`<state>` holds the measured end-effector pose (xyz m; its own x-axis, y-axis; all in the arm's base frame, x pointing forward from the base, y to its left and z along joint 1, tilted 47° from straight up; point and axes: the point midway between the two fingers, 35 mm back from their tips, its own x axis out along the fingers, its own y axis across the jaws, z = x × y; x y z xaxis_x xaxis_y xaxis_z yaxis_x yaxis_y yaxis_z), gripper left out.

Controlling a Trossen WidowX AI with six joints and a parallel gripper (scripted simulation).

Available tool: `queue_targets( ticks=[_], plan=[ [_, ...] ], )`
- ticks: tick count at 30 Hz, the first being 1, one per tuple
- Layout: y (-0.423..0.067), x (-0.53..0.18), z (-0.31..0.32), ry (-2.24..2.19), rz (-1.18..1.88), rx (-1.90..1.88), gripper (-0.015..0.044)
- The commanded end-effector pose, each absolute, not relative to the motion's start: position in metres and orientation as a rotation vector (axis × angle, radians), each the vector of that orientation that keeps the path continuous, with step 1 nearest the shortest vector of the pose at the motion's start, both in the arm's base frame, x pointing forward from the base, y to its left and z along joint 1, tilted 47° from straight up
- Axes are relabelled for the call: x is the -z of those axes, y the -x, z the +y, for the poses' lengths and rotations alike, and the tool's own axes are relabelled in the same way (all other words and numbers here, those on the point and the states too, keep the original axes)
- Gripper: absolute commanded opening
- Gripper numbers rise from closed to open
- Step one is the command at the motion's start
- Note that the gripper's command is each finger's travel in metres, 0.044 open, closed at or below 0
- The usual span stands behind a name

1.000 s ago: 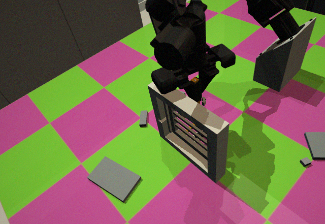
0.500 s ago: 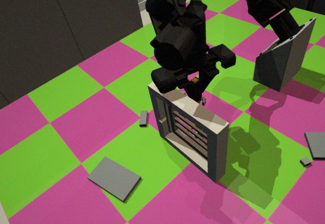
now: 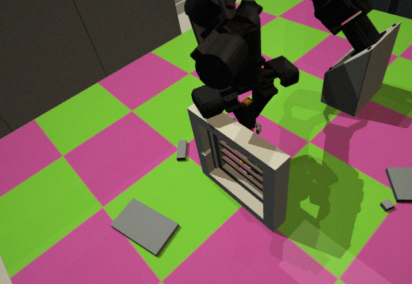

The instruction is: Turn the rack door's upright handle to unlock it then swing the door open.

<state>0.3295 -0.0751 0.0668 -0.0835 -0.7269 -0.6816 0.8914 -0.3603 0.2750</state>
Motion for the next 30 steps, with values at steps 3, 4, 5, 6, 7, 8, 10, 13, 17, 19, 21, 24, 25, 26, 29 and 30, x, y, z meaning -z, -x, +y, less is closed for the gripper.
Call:
queue_targets(
  ticks=[3,4,5,6,7,8,10,13,17,19,21,24,25,26,29,30],
  plan=[
    [-0.3307,-0.0662,-0.0757,-0.936,0.23,1.723,0.0104],
    [-0.3307,-0.0662,-0.0757,-0.936,0.23,1.723,0.0131],
    [-0.3307,-0.0662,-0.0757,-0.936,0.23,1.723,0.0157],
    [-0.3307,-0.0662,-0.0757,-0.936,0.23,1.723,0.0183],
    [-0.3307,-0.0662,-0.0757,-0.936,0.23,1.723,0.0209],
    [-0.3307,-0.0662,-0.0757,-0.936,0.23,1.723,0.0236],
    [-0.3307,-0.0662,-0.0757,-0.936,0.23,1.723,0.0288],
    [-0.3307,-0.0662,-0.0757,-0.912,0.258,1.714,0.0298],
    [-0.3307,-0.0662,-0.0757,-0.772,0.413,1.659,0.0298],
    [-0.3307,-0.0662,-0.0757,-0.699,0.491,1.626,0.0298],
    [-0.3307,-0.0662,-0.0757,-0.625,0.568,1.59,0.0298],
    [-0.3307,-0.0662,-0.0757,-0.513,0.679,1.532,0.0298],
    [-0.3307,-0.0662,-0.0757,-0.476,0.716,1.511,0.0298],
    [-0.3307,-0.0662,-0.0757,-0.438,0.751,1.49,0.0298],
    [-0.3307,-0.0662,-0.0757,-0.326,0.856,1.423,0.0298],
    [-0.3307,-0.0662,-0.0757,-0.288,0.889,1.4,0.0298]
  ],
)
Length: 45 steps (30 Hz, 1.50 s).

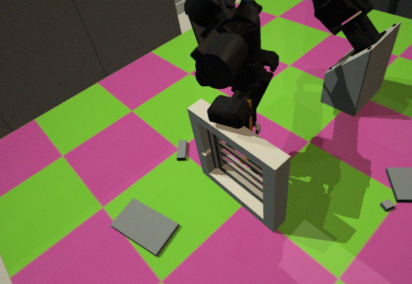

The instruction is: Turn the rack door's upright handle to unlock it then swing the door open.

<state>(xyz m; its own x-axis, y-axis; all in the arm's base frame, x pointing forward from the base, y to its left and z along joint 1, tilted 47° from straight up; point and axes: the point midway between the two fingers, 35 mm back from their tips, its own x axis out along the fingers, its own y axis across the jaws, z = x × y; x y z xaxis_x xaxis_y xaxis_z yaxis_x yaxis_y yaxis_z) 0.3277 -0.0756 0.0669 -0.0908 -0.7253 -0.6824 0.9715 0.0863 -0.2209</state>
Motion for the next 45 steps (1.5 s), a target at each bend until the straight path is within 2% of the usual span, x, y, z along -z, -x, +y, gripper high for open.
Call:
queue_targets(
  ticks=[1,24,45],
  plan=[
    [-0.3307,-0.0662,-0.0757,-0.251,0.923,1.376,0.0298],
    [-0.3307,-0.0663,-0.0757,0.614,1.547,0.673,0.0298],
    [-0.3307,-0.0663,-0.0757,1.366,1.84,-0.203,0.0298]
  ],
)
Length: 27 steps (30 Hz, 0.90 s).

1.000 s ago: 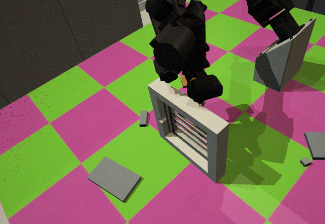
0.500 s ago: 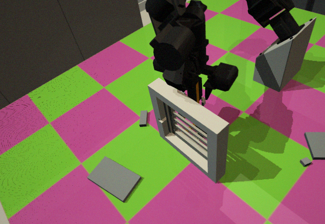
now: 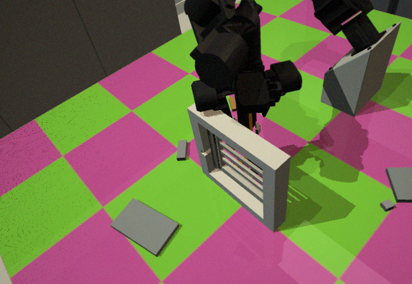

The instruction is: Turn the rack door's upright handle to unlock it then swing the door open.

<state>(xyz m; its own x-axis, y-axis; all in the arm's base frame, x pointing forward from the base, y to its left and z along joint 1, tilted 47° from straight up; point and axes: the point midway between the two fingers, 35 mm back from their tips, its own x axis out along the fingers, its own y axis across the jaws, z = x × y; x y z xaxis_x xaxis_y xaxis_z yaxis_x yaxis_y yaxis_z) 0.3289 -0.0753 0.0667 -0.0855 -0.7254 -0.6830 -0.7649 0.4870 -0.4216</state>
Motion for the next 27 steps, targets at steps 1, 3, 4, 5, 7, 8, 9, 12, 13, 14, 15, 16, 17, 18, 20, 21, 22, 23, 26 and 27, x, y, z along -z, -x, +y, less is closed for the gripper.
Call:
queue_targets(
  ticks=[1,3,4,5,7,8,9,12,13,14,15,16,17,18,20,21,22,23,26,27],
  plan=[
    [-0.3307,-0.0662,-0.0757,1.4,1.846,-0.25,0.0298],
    [-0.3307,-0.0662,-0.0757,1.467,1.856,-0.346,0.0298],
    [-0.3307,-0.0662,-0.0757,1.5,1.859,-0.395,0.0298],
    [-0.3307,-0.0662,-0.0757,1.532,1.862,-0.444,0.0298],
    [-0.3307,-0.0662,-0.0757,1.597,1.865,-0.543,0.0298],
    [-0.3307,-0.0662,-0.0757,1.629,1.865,-0.594,0.0298],
    [-0.3307,-0.0662,-0.0757,1.661,1.864,-0.645,0.0298],
    [-0.3307,-0.0662,-0.0757,1.733,1.857,-0.765,0.0298],
    [-0.3307,-0.0662,-0.0757,1.738,1.857,-0.773,0.0298],
    [-0.3307,-0.0662,-0.0757,1.738,1.857,-0.773,0.0298],
    [-0.3307,-0.0662,-0.0757,1.738,1.857,-0.773,0.0298],
    [-0.3307,-0.0662,-0.0757,1.738,1.857,-0.773,0.0298],
    [-0.3307,-0.0662,-0.0757,1.738,1.857,-0.773,0.0298],
    [-0.3307,-0.0662,-0.0757,1.738,1.857,-0.773,0.0298],
    [-0.3307,-0.0662,-0.0757,1.738,1.857,-0.773,0.0291],
    [-0.3307,-0.0662,-0.0757,1.738,1.857,-0.773,0.0285],
    [-0.3307,-0.0662,-0.0757,1.738,1.857,-0.773,0.0278],
    [-0.3307,-0.0662,-0.0757,1.738,1.857,-0.773,0.0271],
    [-0.3307,-0.0662,-0.0757,1.738,1.857,-0.773,0.0251],
    [-0.3307,-0.0662,-0.0757,1.738,1.857,-0.773,0.0245]
  ],
)
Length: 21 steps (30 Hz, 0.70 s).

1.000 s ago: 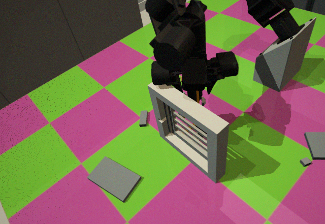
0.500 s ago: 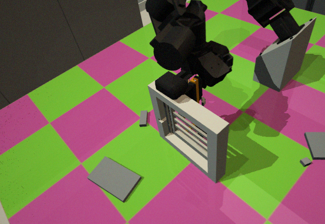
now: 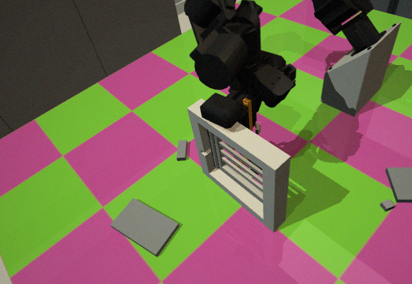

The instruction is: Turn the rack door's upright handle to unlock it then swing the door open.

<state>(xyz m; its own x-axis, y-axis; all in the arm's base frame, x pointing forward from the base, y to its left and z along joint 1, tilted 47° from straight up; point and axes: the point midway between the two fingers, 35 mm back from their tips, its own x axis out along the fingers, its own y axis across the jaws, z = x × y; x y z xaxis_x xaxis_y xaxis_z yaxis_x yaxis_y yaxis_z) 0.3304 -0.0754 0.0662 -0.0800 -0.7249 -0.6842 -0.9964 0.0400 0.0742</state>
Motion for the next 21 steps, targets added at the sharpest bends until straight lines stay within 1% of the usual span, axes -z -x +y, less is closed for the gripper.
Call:
queue_targets(
  ticks=[1,21],
  plan=[
    [-0.3307,-0.0662,-0.0757,1.738,1.857,-0.773,0.0238],
    [-0.3307,-0.0662,-0.0757,1.738,1.857,-0.773,0.0105]
  ],
)
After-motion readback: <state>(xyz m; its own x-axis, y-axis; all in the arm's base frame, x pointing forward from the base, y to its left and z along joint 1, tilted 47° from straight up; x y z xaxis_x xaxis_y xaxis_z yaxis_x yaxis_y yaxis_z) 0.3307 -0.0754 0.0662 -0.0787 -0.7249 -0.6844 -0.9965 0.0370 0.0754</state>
